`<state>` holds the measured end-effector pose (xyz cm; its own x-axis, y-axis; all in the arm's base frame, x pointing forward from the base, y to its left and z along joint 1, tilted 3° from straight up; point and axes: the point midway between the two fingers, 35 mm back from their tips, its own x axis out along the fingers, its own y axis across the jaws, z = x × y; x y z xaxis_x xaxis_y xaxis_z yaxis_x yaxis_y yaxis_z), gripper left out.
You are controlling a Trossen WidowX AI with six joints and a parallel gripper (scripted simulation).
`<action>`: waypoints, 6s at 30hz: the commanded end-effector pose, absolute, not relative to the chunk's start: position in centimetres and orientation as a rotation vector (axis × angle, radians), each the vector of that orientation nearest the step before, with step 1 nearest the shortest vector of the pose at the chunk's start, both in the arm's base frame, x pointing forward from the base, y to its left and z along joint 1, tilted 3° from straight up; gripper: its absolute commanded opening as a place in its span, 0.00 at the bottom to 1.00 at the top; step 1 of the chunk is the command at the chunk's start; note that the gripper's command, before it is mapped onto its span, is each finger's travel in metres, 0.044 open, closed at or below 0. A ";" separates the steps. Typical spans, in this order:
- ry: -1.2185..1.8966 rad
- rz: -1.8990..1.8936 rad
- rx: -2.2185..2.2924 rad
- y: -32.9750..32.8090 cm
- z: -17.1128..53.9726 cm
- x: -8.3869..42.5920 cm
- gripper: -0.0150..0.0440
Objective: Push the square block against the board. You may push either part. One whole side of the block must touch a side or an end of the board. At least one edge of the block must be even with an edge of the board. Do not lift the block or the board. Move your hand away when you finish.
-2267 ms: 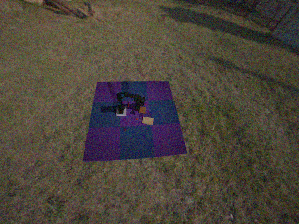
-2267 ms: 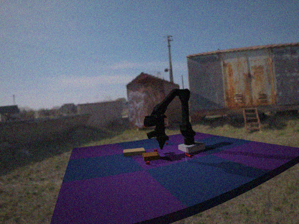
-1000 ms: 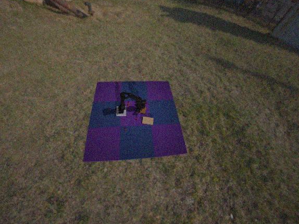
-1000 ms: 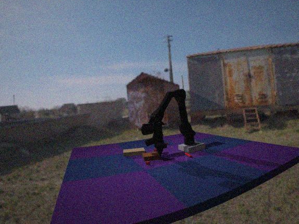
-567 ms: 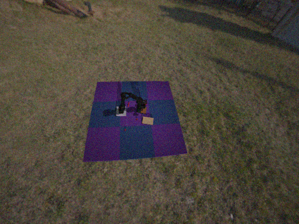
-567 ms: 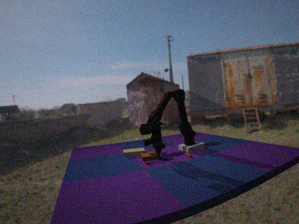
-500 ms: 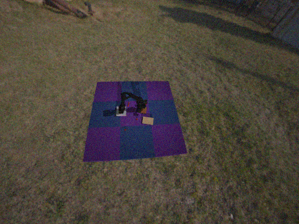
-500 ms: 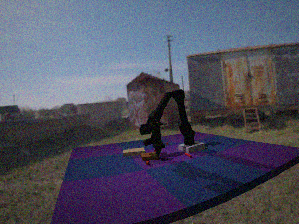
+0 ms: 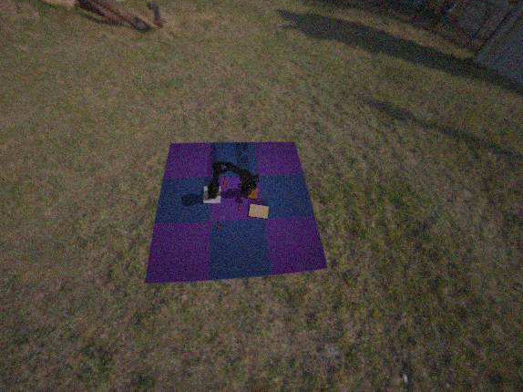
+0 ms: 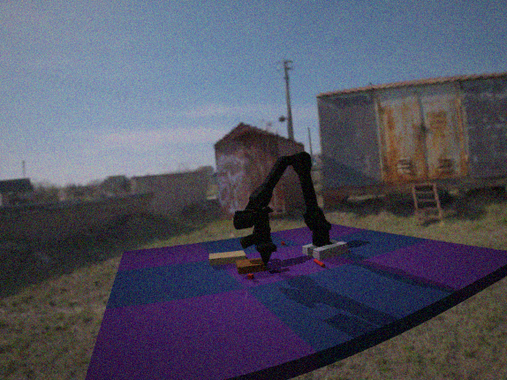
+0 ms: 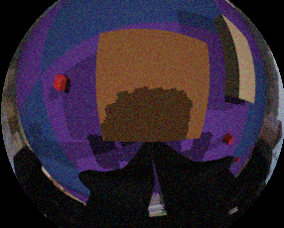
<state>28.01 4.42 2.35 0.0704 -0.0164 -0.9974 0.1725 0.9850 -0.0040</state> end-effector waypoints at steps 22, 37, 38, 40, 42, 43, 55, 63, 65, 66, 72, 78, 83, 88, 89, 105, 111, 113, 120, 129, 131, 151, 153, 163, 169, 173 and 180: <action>1.487 -0.137 0.127 4.1 2.7 30.2 0.25; 1.486 -0.137 0.127 3.9 2.7 31.4 0.25; 1.486 -0.137 0.127 3.8 2.7 31.5 0.25; 1.486 -0.137 0.127 3.8 2.7 31.6 0.25; 1.486 -0.137 0.127 3.8 2.7 31.8 0.25; 1.486 -0.137 0.127 3.7 2.7 31.8 0.25; 1.485 -0.137 0.126 3.5 2.8 32.7 0.25; 1.485 -0.137 0.126 3.3 2.7 33.3 0.25; 1.485 -0.137 0.126 3.3 2.7 33.4 0.25; 1.485 -0.137 0.126 3.3 2.7 33.3 0.25; 1.485 -0.137 0.126 3.5 2.7 32.6 0.25; 1.486 -0.137 0.126 3.7 2.6 31.6 0.25; 1.487 -0.137 0.127 3.8 2.5 30.8 0.25; 1.487 -0.137 0.127 4.0 2.4 30.0 0.25; 1.488 -0.137 0.127 4.0 2.4 29.8 0.25; 1.488 -0.137 0.127 4.2 7.7 28.5 0.25; 1.476 -0.126 0.120 4.2 7.4 28.8 0.25; 1.478 -0.092 0.083 4.3 7.6 29.1 0.25; 1.479 0.089 -0.113 5.1 8.1 31.0 0.25; 1.457 0.321 -0.366 6.2 8.5 33.3 0.25; 1.449 0.372 -0.422 6.5 8.6 33.8 0.25; 1.291 0.881 -0.973 9.2 8.9 38.5 0.25; 1.267 0.932 -1.028 9.5 8.9 39.0 0.25; 1.223 1.019 -1.122 10.0 8.8 39.7 0.25; 1.223 1.019 -1.122 9.9 3.3 40.2 0.25; 1.223 1.019 -1.122 9.9 3.3 40.2 0.25; 1.223 1.019 -1.122 9.6 3.3 40.1 0.25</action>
